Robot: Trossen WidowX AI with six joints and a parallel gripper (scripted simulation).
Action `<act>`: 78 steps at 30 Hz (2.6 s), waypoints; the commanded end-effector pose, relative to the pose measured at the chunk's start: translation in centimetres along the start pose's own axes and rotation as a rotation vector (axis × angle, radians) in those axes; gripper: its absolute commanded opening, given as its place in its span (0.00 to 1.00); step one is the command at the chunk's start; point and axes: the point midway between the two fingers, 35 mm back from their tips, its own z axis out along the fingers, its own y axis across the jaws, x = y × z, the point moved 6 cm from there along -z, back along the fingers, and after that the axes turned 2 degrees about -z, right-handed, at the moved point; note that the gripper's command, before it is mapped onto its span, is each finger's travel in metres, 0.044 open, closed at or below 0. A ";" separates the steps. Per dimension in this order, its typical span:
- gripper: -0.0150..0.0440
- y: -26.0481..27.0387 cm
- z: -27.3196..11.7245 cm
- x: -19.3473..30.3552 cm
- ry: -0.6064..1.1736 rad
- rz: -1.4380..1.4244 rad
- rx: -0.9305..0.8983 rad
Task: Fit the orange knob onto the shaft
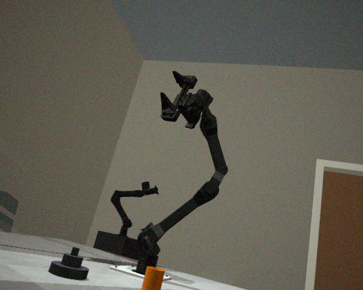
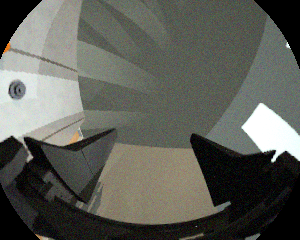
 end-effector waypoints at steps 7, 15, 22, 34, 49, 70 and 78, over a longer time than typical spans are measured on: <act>1.00 8.6 9.4 4.3 -0.115 0.884 -0.361; 1.00 16.4 16.0 -1.0 -0.067 1.266 -0.807; 1.00 22.0 18.2 -7.7 0.067 1.367 -1.157; 1.00 32.0 14.3 -22.1 0.686 1.176 -1.592; 1.00 36.1 11.2 -25.5 0.863 1.033 -1.586; 1.00 40.4 10.8 -26.1 0.863 1.033 -1.586; 1.00 41.6 10.7 -26.4 0.863 1.033 -1.586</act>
